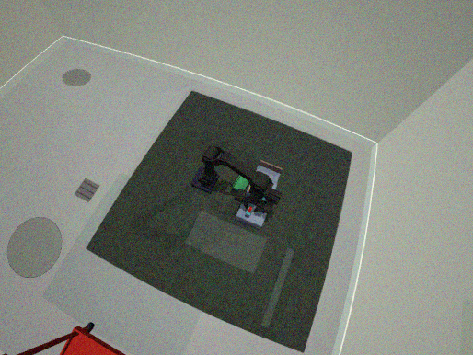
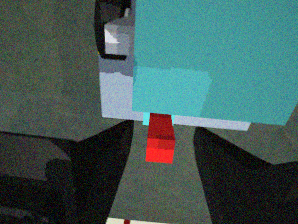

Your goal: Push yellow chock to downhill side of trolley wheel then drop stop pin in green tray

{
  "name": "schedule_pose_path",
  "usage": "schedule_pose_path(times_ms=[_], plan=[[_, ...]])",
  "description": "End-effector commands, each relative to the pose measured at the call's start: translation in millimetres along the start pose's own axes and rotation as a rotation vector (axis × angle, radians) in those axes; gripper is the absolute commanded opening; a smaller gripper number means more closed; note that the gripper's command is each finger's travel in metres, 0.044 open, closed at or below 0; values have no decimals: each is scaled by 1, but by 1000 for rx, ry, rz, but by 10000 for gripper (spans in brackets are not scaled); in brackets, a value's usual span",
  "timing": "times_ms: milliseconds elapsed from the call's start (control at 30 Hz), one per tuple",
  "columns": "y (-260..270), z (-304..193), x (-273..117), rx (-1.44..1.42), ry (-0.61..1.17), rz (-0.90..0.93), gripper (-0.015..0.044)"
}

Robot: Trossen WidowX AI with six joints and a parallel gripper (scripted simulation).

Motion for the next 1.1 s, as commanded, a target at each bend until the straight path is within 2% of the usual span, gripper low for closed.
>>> schedule_pose_path(times_ms=[0,300,433,733,767,1067], plan=[[1,-1,7,-3,1,4,190],[2,-2,18,-3,2,4,190],[1,-1,14,0,2,1,85],[1,-1,14,0,2,1,25],[1,-1,14,0,2,1,0],[2,-2,8,-3,2,4,0]])
Point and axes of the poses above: the point midway between the two fingers, 35 mm back from their tips, its own x axis out along the fingers, its own y axis across the jaws, z = x × y, the point moved 1 cm from there along -x, back along the fingers, and after that the axes turned 12 degrees about x, right-handed, at the moved point
